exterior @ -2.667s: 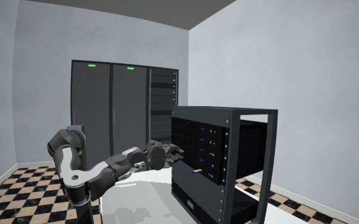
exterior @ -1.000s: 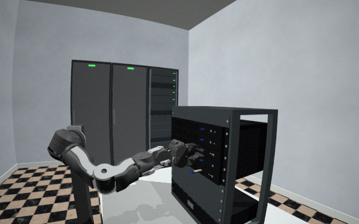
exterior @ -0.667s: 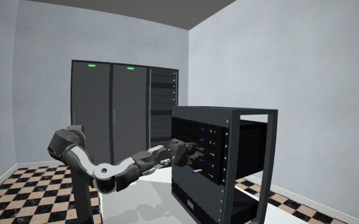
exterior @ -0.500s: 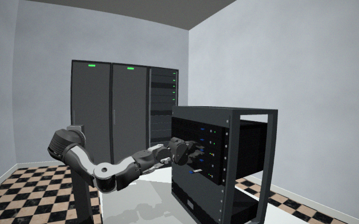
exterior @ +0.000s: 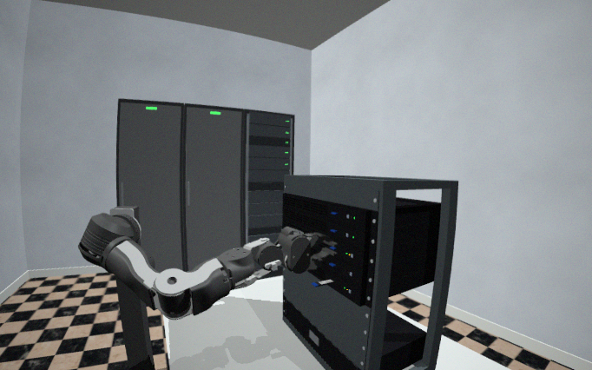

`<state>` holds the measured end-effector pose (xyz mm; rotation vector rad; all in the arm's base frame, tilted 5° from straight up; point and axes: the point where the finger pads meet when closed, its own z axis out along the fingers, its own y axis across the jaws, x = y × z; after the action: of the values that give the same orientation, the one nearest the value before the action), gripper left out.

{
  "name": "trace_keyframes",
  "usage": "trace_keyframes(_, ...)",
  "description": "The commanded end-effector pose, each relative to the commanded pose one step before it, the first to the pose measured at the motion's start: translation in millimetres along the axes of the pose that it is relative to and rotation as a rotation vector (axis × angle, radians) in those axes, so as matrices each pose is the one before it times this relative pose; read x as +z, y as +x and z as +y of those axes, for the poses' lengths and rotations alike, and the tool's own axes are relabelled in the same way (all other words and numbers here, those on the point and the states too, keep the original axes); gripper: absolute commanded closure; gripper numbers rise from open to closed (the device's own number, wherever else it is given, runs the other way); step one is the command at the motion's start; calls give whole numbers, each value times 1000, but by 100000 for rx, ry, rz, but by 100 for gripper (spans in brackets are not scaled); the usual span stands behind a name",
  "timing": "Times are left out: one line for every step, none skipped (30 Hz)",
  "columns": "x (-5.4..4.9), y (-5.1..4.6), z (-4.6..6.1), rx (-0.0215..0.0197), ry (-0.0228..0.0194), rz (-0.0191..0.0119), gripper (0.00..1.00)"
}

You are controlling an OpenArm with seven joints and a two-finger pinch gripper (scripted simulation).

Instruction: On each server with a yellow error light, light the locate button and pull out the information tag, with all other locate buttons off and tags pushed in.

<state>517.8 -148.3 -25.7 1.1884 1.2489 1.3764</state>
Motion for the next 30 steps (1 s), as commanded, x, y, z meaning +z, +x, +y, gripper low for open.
trace_keyframes(-129,6,-1041,137,473,111,90)
trace_keyframes(-14,-377,-869,10,48,-35,90)
trace_keyframes(-17,-417,-962,11,53,-39,90)
trace_keyframes(-22,-363,-852,9,43,-31,90)
trace_keyframes(-60,-133,-447,-3,-15,10,90)
trace_keyframes(-77,74,-39,-12,-57,41,90)
trace_keyframes(-35,74,71,-7,-32,23,90)
trace_keyframes(0,0,0,0,0,0,90)
trace_keyframes(0,0,0,0,0,0,90)
trace_keyframes(-2,5,6,0,-2,1,90)
trace_keyframes(0,0,0,0,0,0,90)
trace_keyframes(0,0,0,0,0,0,90)
trace_keyframes(0,0,0,0,0,0,90)
trace_keyframes(0,0,0,0,0,0,90)
trace_keyframes(0,0,0,0,0,0,90)
trace_keyframes(0,0,0,0,0,0,90)
trace_keyframes(0,0,0,0,0,0,90)
trace_keyframes(0,0,0,0,0,0,90)
trace_keyframes(0,0,0,0,0,0,90)
trace_keyframes(0,0,0,0,0,0,90)
trace_keyframes(0,0,0,0,0,0,90)
trace_keyframes(-1,-8,13,0,0,0,90)
trace_keyframes(-7,-45,73,0,-1,0,90)
trace_keyframes(-15,-94,149,0,-1,1,90)
trace_keyframes(0,0,0,0,0,0,90)
trace_keyframes(0,0,0,0,0,0,90)
trace_keyframes(-21,-131,209,0,-2,1,90)
trace_keyframes(-24,-145,231,0,-2,1,90)
trace_keyframes(-22,-131,209,0,-2,1,90)
trace_keyframes(-16,-94,150,0,-1,1,90)
